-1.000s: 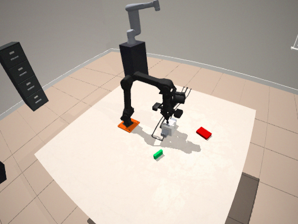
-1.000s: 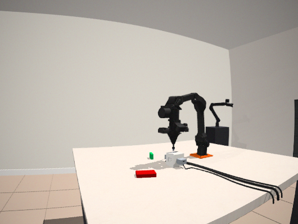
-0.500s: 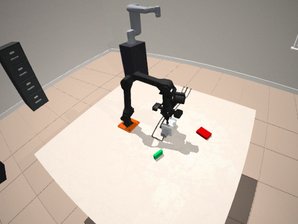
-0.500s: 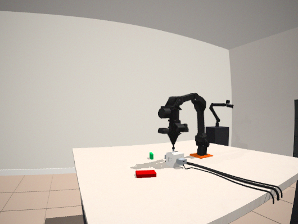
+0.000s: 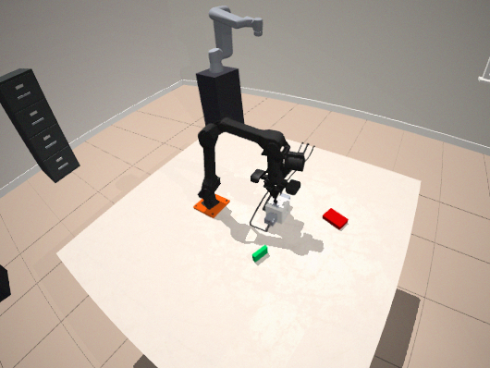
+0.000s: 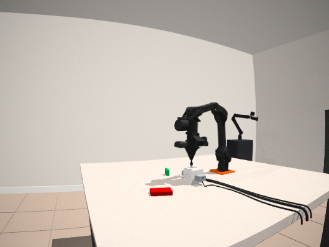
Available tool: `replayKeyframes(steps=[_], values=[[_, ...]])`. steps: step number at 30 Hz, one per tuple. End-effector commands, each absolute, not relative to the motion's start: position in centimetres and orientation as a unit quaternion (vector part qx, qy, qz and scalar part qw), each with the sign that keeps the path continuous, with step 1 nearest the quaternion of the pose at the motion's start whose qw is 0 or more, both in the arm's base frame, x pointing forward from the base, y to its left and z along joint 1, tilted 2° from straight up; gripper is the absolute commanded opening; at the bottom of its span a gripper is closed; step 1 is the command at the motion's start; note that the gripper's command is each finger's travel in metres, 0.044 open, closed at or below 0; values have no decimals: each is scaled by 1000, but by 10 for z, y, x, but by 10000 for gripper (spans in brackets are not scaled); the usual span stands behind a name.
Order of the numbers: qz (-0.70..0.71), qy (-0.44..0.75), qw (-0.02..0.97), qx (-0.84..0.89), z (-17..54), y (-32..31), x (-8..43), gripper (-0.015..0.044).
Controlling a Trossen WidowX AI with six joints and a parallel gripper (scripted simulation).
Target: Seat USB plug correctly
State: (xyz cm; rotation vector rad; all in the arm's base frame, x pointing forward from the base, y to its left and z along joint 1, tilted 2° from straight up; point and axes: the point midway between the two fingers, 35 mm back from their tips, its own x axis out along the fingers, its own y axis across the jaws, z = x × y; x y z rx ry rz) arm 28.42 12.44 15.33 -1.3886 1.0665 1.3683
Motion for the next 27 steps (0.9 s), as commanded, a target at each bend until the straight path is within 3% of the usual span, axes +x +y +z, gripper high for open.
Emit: replayKeyframes(steps=[1,27], values=[[550,432,445,-560,153,124,285,0],[550,432,445,-560,149,124,285,0]])
